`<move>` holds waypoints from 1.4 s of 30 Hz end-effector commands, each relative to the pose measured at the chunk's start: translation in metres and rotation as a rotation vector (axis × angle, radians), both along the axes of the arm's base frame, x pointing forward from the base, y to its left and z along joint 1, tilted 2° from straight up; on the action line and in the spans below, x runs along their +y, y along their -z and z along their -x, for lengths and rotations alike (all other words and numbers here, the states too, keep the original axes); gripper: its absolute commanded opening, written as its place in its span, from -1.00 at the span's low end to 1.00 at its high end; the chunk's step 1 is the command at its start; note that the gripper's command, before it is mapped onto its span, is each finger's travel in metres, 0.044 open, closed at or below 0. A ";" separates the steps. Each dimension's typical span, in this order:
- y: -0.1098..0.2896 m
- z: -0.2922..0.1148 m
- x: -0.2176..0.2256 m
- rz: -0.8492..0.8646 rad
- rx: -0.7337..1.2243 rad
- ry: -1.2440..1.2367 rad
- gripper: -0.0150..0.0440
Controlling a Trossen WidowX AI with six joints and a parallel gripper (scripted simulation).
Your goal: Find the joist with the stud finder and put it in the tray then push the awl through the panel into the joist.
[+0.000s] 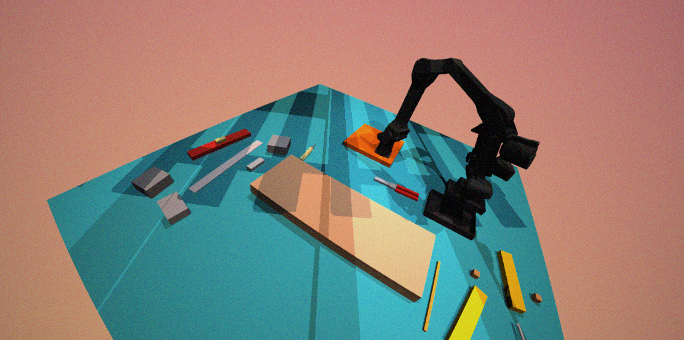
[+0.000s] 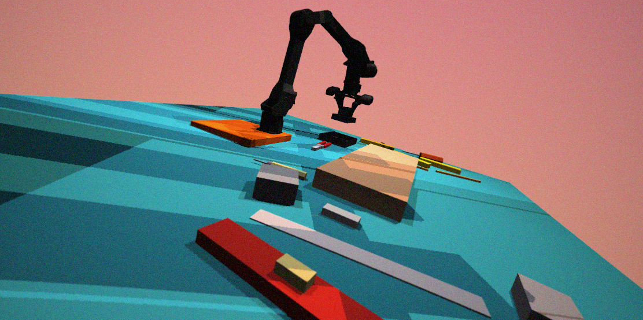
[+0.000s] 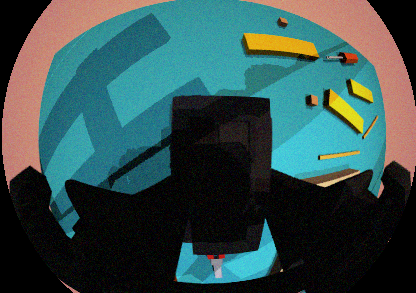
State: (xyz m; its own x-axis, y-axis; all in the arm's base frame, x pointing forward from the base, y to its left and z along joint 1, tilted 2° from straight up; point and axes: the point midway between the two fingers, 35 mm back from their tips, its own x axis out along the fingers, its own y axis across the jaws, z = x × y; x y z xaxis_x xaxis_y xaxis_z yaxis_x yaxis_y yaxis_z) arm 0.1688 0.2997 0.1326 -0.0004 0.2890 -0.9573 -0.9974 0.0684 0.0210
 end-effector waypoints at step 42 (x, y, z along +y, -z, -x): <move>0.067 0.002 0.003 -0.008 -0.001 0.003 -0.49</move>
